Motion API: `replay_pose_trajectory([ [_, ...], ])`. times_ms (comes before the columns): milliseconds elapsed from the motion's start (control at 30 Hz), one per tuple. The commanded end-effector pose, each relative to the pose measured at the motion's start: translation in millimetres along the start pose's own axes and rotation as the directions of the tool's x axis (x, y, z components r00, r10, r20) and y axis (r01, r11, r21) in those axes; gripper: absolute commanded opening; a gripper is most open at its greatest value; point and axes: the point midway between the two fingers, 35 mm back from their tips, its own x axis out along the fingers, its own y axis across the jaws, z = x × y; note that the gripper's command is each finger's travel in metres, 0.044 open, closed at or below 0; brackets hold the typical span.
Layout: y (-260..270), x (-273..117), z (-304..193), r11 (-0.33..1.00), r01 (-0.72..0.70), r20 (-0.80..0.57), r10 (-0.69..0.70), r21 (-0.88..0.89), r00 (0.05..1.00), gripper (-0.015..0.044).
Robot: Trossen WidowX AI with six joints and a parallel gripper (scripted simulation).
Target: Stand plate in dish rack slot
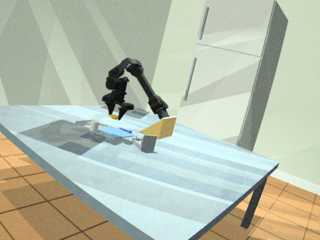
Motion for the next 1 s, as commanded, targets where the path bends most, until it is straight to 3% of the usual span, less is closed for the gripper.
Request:
replay_pose_trajectory([
  [0, 2, -21, 2, 1.000, -0.006, 0.002, 0.006, 0.005, 1.000, 0.0000],
  [700, 4, -92, 2, 1.000, 0.008, -0.001, -0.008, 0.009, 1.000, 0.0000],
  [967, 67, -94, -36, 0.971, -0.005, -0.002, 0.006, 0.238, 1.000, 0.0000],
])
